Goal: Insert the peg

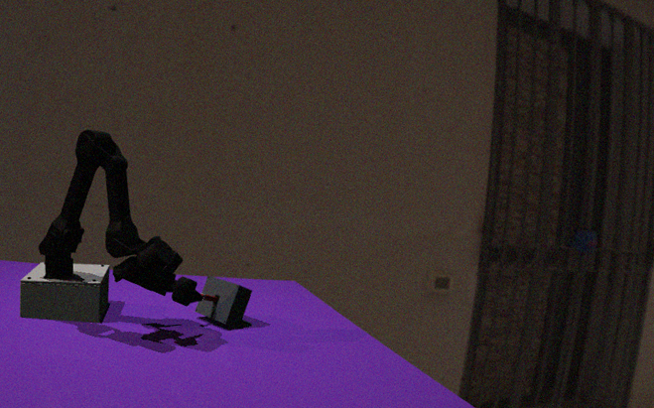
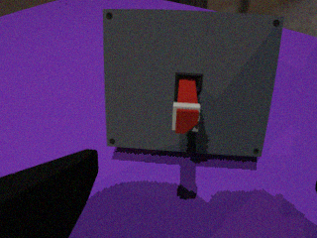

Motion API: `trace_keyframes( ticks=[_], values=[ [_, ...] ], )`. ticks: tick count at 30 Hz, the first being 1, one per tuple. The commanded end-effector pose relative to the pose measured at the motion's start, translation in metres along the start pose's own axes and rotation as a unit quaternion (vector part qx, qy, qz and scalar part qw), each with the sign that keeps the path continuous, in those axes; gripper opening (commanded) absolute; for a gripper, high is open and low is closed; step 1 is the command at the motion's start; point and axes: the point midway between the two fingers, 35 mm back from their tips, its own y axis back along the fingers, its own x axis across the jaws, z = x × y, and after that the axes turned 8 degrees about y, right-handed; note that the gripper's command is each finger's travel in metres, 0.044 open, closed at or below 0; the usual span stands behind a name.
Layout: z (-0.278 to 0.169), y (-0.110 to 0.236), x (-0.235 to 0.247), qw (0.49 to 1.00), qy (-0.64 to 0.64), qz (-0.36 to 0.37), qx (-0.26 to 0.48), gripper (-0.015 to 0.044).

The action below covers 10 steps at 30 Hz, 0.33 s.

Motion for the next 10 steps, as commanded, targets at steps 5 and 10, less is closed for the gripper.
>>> trace_keyframes(
  ticks=[5, 10],
  values=[
    [0.0018, 0.0096, -0.0004, 1.0, 0.004, -0.002, -0.005, 0.044],
    [0.0054, 0.0135, -0.0013, 1.0, 0.004, -0.002, -0.005, 0.044]
  ],
)
